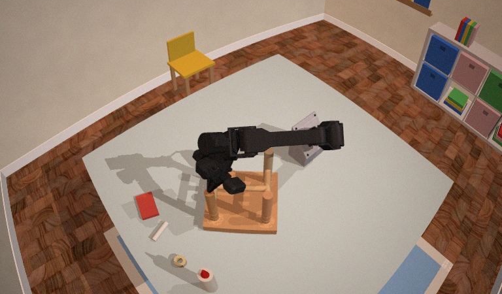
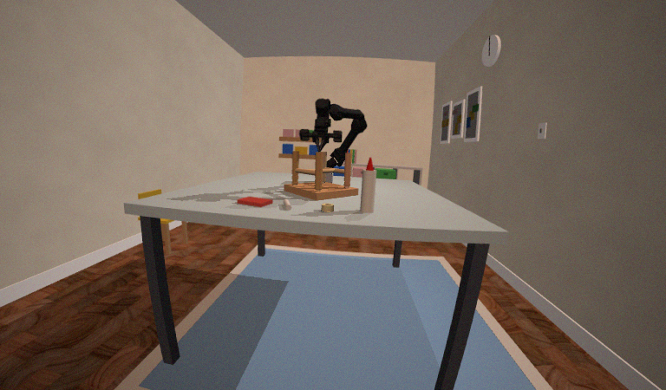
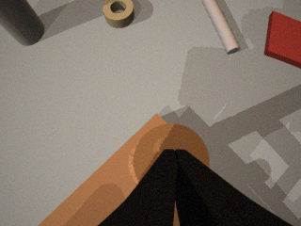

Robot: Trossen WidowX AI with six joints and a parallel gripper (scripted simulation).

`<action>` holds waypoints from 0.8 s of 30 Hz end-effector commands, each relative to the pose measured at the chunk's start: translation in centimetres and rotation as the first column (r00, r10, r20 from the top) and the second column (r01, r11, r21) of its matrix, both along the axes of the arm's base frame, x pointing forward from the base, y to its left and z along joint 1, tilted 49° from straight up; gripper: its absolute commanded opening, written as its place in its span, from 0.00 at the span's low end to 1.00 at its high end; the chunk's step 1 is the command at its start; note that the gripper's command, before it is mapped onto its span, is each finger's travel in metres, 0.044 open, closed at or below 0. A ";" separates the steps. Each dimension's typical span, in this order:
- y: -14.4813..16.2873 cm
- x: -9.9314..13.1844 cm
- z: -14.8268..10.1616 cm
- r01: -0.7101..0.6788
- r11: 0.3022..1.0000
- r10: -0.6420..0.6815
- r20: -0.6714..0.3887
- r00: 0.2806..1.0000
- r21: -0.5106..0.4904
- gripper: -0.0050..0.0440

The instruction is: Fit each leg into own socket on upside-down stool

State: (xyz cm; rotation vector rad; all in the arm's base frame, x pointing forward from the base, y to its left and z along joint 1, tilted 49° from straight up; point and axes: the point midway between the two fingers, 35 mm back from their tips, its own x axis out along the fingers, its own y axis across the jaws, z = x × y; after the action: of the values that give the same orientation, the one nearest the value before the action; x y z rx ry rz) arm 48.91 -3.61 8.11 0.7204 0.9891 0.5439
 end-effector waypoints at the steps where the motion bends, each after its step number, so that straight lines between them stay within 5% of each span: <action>1: 1.8 -0.3 -1.5 -0.029 1.000 0.029 -0.039 0.999 -0.003 0.10; 24: 0.6 0.0 -0.5 -0.020 1.000 0.020 -0.026 0.999 -0.002 0.10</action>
State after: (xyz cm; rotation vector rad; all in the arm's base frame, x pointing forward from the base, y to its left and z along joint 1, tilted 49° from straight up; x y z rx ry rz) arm 48.95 -3.58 8.15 0.7131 0.9985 0.5390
